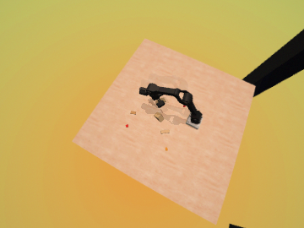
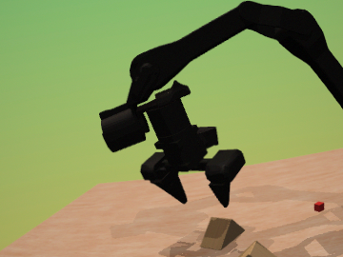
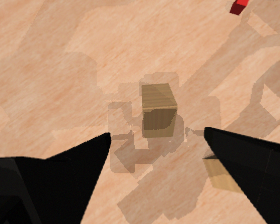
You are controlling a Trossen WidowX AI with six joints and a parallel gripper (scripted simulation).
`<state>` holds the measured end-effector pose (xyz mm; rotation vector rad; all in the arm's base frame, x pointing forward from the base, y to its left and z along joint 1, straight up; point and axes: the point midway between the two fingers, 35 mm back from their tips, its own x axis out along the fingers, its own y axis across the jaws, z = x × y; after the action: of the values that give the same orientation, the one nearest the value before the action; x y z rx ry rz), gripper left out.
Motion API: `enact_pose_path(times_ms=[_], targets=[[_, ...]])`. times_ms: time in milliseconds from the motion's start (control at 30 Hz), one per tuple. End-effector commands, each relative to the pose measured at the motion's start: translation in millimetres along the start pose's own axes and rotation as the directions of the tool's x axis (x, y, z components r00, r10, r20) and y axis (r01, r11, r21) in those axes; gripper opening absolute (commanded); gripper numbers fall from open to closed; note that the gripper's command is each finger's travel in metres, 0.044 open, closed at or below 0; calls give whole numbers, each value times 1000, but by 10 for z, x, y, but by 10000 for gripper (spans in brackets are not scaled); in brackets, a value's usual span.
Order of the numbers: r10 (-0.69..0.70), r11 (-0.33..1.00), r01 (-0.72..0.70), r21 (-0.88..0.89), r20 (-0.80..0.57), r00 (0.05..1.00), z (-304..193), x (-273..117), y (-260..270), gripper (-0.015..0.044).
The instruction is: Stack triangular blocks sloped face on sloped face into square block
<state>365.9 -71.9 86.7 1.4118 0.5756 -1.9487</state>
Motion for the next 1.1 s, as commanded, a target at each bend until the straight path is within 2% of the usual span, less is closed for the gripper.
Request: enact_pose_path(times_ms=[0, 1067], targets=[[-1, 1000, 1, -3, 5, 1000, 2, 80, -1, 440], [-1, 1000, 1, -3, 6, 1000, 4, 609, -58, 440]])
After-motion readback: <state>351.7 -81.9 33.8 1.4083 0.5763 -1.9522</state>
